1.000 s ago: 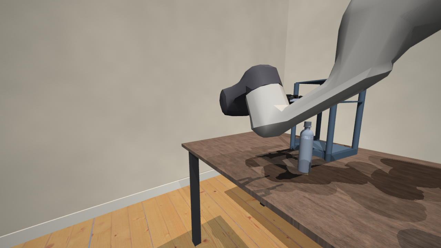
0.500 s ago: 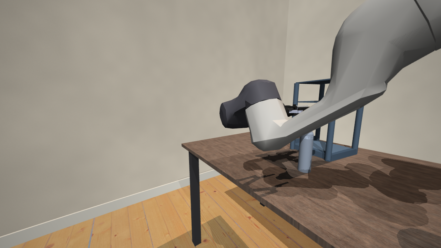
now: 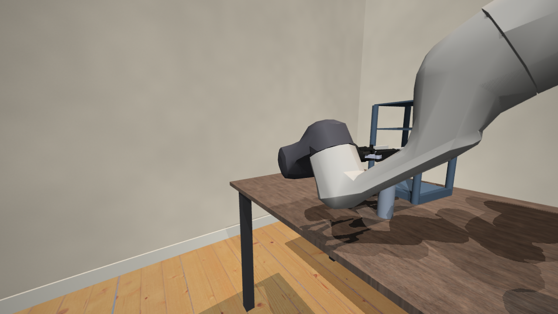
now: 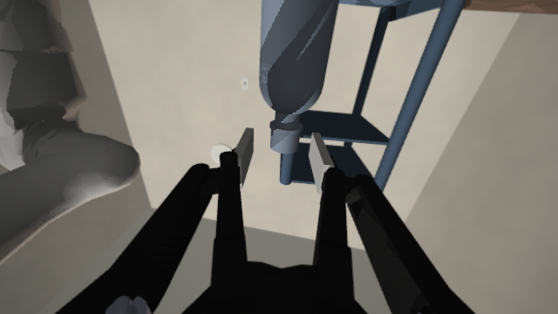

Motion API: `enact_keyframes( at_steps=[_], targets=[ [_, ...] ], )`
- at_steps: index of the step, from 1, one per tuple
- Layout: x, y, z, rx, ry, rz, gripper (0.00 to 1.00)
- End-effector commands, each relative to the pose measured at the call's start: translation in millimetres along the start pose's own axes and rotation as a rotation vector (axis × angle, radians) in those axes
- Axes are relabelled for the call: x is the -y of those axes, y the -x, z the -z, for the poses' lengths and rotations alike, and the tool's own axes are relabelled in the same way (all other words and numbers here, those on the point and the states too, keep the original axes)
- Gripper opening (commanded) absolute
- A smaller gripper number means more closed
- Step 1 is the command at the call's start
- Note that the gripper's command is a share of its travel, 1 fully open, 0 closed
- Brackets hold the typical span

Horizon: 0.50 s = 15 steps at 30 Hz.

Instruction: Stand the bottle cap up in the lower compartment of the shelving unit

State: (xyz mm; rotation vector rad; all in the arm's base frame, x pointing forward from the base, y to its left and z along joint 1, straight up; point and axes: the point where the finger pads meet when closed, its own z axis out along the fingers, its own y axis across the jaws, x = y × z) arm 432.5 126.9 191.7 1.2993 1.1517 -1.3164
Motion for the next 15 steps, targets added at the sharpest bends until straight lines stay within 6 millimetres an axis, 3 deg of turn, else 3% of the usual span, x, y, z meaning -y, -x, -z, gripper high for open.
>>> enact_keyframes(
  at_steps=[1,15],
  targets=[
    [-1.2,-13.4,1.0,-0.007,0.003,-0.017,0.40],
    [-1.8,-46.6,1.3,-0.007,0.003,-0.017,0.40]
  ],
)
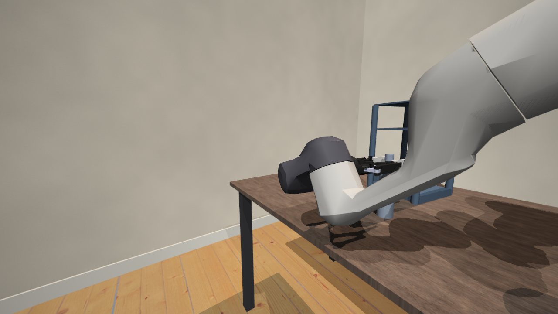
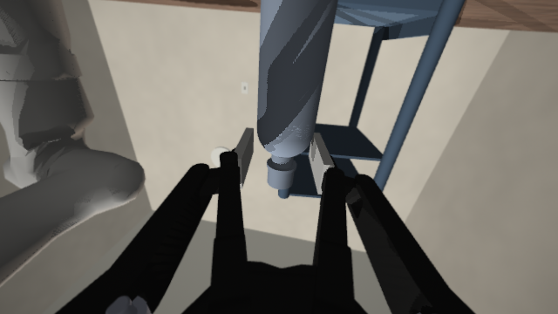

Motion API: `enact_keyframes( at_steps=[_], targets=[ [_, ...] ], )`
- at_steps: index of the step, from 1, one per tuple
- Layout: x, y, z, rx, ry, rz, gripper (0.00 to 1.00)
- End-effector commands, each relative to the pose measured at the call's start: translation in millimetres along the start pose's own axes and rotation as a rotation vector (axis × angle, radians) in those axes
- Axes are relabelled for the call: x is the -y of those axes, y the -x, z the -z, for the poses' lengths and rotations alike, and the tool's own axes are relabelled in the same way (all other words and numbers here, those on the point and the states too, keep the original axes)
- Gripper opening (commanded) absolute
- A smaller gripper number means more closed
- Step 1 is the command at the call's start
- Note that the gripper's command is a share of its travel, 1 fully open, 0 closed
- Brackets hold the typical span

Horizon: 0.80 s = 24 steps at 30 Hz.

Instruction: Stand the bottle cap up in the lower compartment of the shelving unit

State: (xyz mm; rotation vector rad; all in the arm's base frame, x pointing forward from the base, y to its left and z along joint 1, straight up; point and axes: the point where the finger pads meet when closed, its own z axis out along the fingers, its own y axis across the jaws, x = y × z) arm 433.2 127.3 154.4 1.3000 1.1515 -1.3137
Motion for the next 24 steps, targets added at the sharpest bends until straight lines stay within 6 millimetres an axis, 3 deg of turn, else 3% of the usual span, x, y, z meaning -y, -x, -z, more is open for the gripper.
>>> enact_keyframes(
  at_steps=[1,24],
  targets=[
    [-0.8,-11.7,0.8,-0.006,0.002,-0.015,0.40],
    [-1.4,-48.7,1.1,-0.006,0.002,-0.015,0.40]
  ],
)
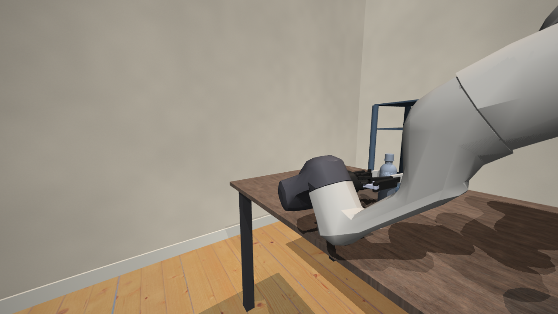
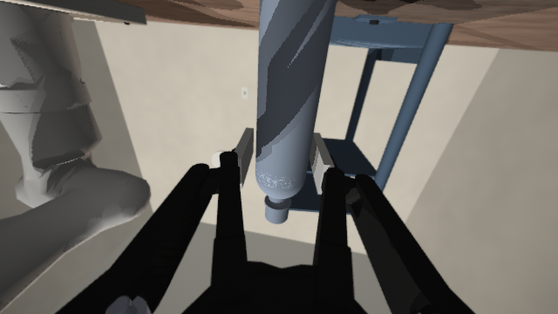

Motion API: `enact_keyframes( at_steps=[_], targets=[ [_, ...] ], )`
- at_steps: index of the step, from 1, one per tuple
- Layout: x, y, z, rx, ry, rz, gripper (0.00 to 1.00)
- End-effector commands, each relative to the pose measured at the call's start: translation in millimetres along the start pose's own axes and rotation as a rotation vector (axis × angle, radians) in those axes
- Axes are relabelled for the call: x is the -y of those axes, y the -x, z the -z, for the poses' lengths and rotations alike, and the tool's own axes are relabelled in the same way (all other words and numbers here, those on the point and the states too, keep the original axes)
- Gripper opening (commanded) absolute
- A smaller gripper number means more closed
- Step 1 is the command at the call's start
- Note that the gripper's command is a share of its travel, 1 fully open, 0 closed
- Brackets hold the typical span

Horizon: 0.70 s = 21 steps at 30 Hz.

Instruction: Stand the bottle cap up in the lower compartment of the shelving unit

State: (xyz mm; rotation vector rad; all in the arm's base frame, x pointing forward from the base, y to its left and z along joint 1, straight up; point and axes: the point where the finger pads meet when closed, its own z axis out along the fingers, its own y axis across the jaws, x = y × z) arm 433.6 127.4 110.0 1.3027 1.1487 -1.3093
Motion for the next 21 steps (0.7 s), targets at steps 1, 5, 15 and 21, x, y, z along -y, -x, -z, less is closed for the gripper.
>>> enact_keyframes(
  at_steps=[1,5,15,21],
  targets=[
    [-0.5,-5.7,0.8,-0.005,0.001,-0.010,0.40],
    [-0.6,-10.4,0.8,-0.005,0.001,-0.010,0.40],
    [-0.7,-17.6,0.9,-0.005,0.001,-0.010,0.40],
    [-0.7,-19.7,0.9,-0.005,0.001,-0.010,0.40]
  ],
)
